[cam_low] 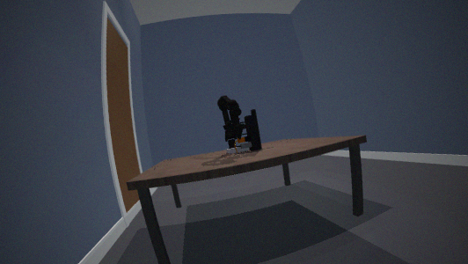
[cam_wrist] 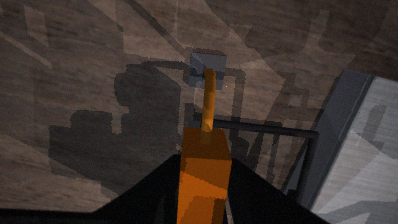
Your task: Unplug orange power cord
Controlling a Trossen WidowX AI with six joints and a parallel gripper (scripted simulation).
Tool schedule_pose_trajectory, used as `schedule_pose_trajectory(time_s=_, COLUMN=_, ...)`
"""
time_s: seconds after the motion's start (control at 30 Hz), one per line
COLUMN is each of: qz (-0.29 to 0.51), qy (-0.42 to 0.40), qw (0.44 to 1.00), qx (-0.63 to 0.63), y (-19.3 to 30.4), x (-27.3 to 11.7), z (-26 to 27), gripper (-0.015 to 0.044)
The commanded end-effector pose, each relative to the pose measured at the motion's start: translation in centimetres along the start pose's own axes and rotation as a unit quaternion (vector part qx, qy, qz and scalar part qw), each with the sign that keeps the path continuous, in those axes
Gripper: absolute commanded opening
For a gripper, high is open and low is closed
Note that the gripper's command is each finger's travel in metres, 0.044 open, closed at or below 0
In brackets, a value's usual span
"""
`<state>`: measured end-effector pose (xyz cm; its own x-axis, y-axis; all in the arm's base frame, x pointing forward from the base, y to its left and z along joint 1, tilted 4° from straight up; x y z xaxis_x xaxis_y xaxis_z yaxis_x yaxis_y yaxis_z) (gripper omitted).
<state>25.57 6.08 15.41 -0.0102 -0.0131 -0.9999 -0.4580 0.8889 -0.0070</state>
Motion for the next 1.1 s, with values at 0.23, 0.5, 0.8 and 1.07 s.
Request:
schedule_pose_trajectory(time_s=0.23, qz=-0.029, qy=0.005, qw=0.999, qx=0.013, y=-1.8, x=-0.1, z=-0.5, gripper=0.0105)
schedule_pose_trajectory(time_s=0.5, qz=-0.029, qy=0.005, qw=0.999, qx=0.013, y=-1.8, x=-0.1, z=-0.5, gripper=0.0315)
schedule_pose_trajectory(time_s=0.8, qz=-0.031, qy=0.006, qw=0.999, qx=0.013, y=-6.2, x=-1.3, z=-1.1, gripper=0.044)
schedule_pose_trajectory(time_s=1.07, qz=-0.032, qy=0.006, qw=0.999, qx=0.013, y=-7.7, x=-1.7, z=-1.5, gripper=0.044)
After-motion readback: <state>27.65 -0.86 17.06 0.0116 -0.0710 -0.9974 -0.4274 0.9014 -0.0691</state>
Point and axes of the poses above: the point midway between the two fingers, 35 mm back from their tips, its own x axis out along the fingers, its own z axis across the jaws, y = z × x, the point moved 6 cm from there along -x, back along the fingers, and after that the axes turned 8 degrees about -x, right-handed, at the moved point
